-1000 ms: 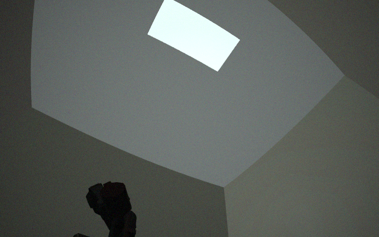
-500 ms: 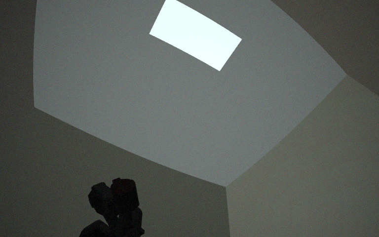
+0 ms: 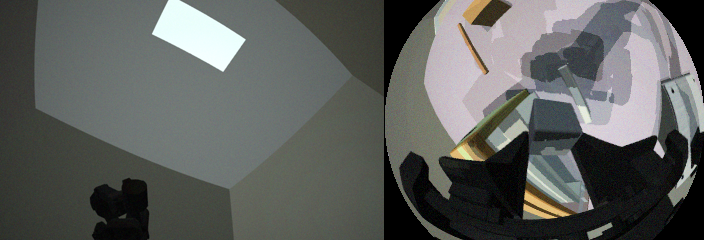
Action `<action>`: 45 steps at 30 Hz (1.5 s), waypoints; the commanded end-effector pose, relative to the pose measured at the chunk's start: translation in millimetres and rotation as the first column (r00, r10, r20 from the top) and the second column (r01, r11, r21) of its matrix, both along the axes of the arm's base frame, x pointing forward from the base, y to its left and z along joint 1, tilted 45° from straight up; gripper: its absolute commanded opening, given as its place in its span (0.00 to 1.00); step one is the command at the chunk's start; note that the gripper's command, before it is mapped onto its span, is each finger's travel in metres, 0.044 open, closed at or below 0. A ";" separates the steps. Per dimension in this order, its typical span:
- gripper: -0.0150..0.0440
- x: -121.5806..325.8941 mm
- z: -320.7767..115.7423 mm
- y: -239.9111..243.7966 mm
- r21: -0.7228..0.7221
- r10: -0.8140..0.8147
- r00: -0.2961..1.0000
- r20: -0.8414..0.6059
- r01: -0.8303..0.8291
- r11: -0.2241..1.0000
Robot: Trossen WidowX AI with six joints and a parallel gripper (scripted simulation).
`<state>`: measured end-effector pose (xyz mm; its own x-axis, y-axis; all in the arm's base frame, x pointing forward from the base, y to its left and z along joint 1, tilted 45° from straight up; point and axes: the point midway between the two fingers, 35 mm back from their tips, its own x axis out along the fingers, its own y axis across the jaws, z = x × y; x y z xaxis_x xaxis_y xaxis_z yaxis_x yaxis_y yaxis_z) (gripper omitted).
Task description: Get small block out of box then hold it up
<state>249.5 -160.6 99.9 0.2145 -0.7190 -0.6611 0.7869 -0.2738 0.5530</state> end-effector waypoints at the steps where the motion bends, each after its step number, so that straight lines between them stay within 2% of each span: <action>1: 0.25 -0.8 1.3 4.6 -0.038 0.116 0.983 -0.141 -0.123 0.992; 13: 0.25 -3.7 2.7 15.3 -0.039 0.360 0.791 -0.495 -0.434 0.900; 26: 0.25 -7.2 5.1 26.2 0.094 0.484 0.388 -0.784 -0.697 0.711; 36: 0.25 -10.0 7.6 34.1 0.271 0.459 0.006 -0.889 -0.801 0.535; 45: 0.25 -12.7 10.3 41.0 0.459 0.349 -0.335 -0.875 -0.802 0.382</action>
